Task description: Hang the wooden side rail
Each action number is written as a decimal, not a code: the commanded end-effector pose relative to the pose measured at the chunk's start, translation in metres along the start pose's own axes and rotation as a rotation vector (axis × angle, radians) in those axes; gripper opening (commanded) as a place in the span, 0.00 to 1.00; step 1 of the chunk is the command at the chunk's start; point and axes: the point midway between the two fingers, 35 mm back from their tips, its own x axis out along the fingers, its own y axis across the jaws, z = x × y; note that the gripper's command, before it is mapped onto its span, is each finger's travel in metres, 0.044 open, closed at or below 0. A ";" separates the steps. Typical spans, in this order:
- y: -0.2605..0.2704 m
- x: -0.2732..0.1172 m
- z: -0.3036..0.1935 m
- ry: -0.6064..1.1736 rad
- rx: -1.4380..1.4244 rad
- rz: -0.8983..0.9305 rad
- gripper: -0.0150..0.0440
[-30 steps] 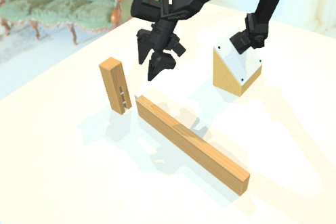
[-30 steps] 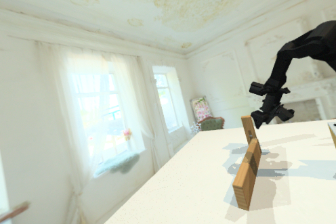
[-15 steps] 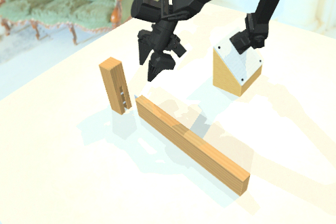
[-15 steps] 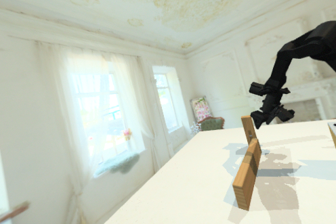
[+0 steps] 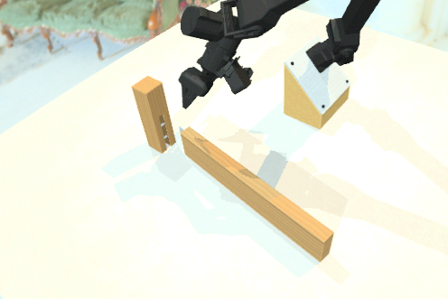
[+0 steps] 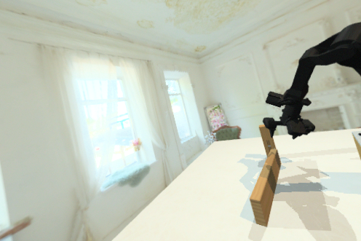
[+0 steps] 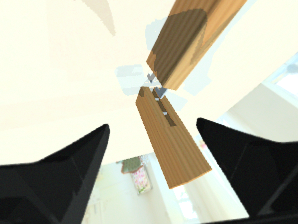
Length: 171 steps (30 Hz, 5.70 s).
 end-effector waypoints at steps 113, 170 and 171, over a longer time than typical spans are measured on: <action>-0.102 -0.021 0.050 -0.414 0.431 0.390 1.00; -0.072 0.073 0.102 -0.418 0.431 0.389 1.00; -0.072 0.074 0.103 -0.418 0.431 0.389 1.00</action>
